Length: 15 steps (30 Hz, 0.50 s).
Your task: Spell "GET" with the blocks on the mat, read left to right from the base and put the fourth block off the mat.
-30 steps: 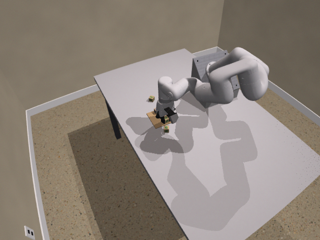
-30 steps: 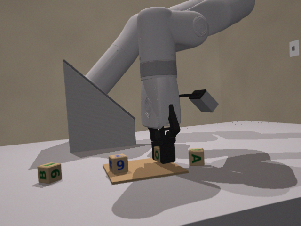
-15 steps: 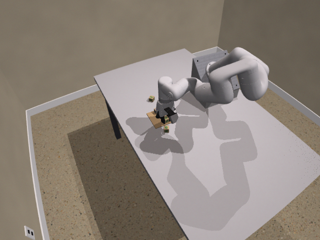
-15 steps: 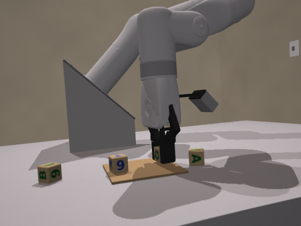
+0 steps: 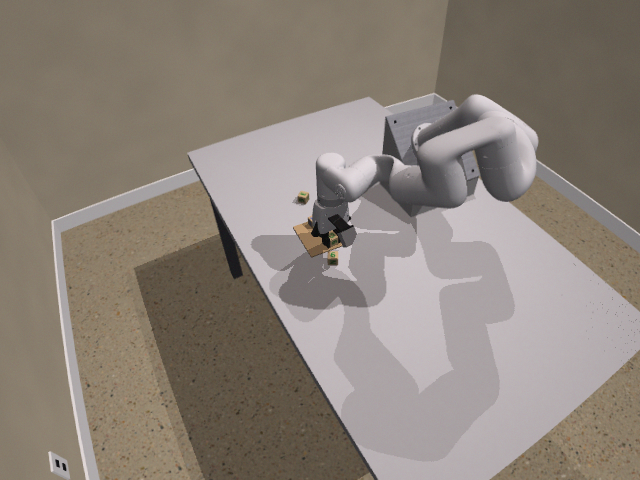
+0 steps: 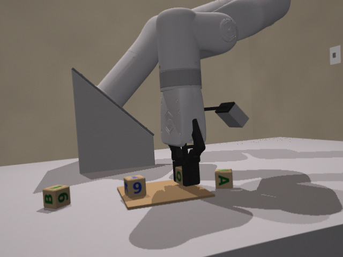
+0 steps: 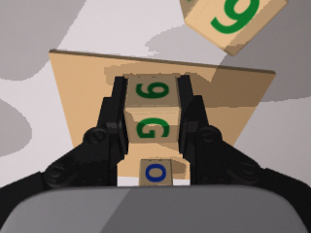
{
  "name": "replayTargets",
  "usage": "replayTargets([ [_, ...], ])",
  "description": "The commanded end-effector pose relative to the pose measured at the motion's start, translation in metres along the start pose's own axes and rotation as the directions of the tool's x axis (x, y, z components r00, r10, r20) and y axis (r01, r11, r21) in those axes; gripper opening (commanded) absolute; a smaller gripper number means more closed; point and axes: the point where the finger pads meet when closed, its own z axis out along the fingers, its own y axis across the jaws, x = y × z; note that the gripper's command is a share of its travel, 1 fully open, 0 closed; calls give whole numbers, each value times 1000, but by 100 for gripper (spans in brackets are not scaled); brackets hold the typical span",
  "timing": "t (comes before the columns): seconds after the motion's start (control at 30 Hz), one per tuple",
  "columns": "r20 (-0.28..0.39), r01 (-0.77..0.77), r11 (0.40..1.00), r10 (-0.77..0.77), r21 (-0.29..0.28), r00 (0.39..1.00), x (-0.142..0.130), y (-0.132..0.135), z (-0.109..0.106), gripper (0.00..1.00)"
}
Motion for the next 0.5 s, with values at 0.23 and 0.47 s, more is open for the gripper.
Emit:
replayTargets([
  [0.23,1,-1,1000,1,-4,1000,-2,2,-2,27],
  [0.47,1,-1,1000,1,-4,1000,-3,2,-2,27],
])
